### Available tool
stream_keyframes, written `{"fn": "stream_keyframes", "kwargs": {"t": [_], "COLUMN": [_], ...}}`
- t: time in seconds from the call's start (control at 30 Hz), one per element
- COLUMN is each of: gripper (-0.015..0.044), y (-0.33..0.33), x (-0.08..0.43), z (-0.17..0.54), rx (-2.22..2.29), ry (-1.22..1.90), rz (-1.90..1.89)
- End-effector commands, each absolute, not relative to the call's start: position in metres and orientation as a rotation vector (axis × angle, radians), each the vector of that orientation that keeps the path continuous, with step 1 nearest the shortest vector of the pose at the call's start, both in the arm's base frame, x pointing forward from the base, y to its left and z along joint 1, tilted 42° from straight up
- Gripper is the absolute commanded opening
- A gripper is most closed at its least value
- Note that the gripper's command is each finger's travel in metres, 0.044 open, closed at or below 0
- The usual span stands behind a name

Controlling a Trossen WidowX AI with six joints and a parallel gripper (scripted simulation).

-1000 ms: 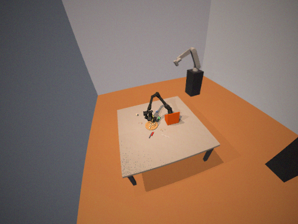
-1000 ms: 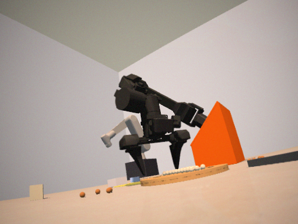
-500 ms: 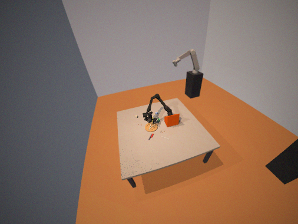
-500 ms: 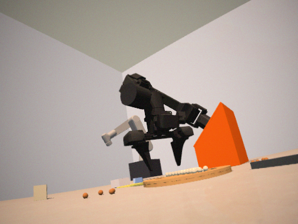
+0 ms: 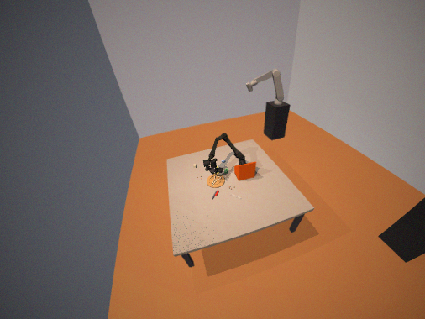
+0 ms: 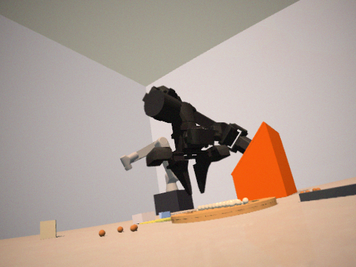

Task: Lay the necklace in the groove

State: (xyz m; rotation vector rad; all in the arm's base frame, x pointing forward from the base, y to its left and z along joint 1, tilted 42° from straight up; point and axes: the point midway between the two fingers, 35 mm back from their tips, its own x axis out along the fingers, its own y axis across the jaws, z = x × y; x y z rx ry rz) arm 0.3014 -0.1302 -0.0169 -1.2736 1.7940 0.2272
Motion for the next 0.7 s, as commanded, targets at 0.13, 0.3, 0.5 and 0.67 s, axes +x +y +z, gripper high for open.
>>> {"fn": "stream_keyframes", "kwargs": {"t": [0.13, 0.3, 0.5, 0.67], "gripper": [0.0120, 0.0120, 0.0120, 0.0120], "y": [-0.136, -0.141, -0.147, -0.151], "x": [0.301, 0.300, 0.299, 0.298], "z": [-0.024, -0.030, -0.038, -0.042], "rx": [-1.275, -1.276, -1.277, -1.278], "ry": [1.794, 1.795, 1.796, 1.797], "rz": [0.230, 0.232, 0.234, 0.235]}}
